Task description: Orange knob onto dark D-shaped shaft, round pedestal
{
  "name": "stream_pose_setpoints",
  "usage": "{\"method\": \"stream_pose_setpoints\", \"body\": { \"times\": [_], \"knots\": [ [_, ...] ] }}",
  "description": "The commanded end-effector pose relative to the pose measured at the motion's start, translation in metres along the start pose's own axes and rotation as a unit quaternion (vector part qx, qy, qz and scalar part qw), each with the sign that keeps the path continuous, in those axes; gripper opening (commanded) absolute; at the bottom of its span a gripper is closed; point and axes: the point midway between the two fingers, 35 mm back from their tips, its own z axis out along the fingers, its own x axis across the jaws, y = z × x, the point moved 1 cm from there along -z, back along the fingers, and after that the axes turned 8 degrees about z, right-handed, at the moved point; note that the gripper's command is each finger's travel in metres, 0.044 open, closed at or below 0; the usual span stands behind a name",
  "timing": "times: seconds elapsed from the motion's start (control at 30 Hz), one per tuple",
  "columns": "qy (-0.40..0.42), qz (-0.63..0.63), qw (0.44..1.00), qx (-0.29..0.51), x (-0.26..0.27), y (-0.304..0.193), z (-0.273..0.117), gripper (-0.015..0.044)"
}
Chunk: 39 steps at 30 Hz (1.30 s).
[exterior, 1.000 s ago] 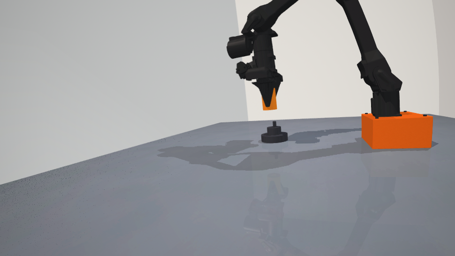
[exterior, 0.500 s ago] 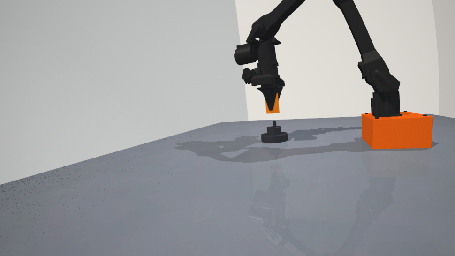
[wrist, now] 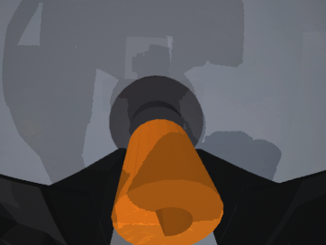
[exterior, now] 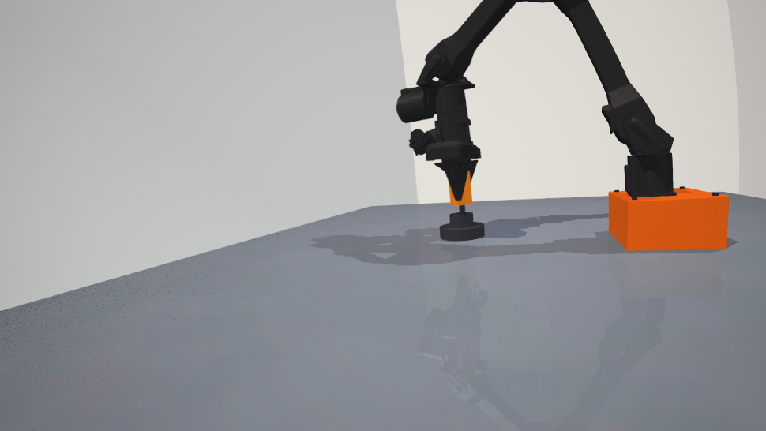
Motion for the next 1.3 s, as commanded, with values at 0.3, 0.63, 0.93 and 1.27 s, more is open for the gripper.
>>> {"method": "stream_pose_setpoints", "body": {
  "times": [0.3, 0.63, 0.93, 1.27],
  "knots": [
    [0.002, 0.000, 1.000, -0.004, 0.0014, 0.0024, -0.0003, 0.0000],
    [0.002, 0.000, 1.000, -0.004, 0.0009, 0.0011, 0.0006, 0.0000],
    [0.002, 0.000, 1.000, -0.004, 0.0004, 0.0007, 0.0002, 0.0000],
    [0.001, -0.062, 0.998, -0.004, -0.0001, 0.0019, -0.0042, 0.0000]
  ]
}}
